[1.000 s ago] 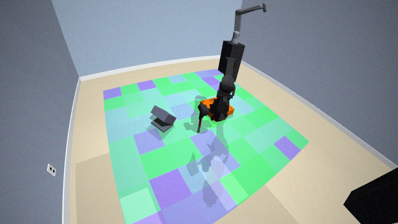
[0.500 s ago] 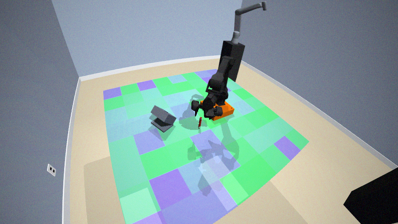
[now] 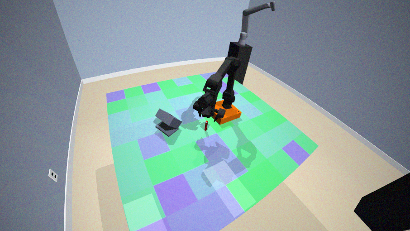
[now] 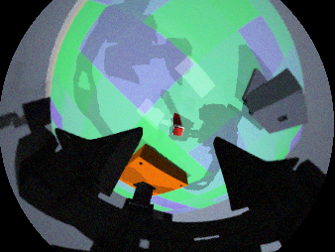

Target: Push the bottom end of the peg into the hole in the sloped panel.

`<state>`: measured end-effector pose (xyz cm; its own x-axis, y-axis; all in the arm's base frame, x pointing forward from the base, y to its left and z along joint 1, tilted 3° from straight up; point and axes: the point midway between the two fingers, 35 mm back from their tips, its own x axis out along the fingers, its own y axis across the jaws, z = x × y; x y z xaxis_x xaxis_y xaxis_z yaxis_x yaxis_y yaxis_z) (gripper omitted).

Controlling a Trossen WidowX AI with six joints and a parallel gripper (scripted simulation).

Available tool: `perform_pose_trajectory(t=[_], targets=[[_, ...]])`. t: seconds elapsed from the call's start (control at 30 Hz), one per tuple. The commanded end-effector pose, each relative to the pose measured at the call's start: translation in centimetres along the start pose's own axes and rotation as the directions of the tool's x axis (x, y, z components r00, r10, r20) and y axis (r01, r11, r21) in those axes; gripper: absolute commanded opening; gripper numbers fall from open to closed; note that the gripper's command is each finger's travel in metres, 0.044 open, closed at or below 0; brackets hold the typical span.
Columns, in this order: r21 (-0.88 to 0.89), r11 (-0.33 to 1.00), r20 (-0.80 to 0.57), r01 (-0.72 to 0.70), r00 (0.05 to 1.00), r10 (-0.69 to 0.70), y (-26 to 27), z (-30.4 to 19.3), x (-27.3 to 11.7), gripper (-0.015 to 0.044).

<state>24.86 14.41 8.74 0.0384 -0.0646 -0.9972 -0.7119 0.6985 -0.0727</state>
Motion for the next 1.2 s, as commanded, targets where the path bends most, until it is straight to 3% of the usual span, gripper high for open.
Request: perform_pose_trajectory(t=[0.0,1.17], targets=[[0.092,0.995,0.005,-0.045,0.999,0.044,-0.3,-0.7,0.2,0.0440],[0.096,0.994,0.005,-0.046,0.999,0.046,-0.1,-0.6,4.7,0.0440]])
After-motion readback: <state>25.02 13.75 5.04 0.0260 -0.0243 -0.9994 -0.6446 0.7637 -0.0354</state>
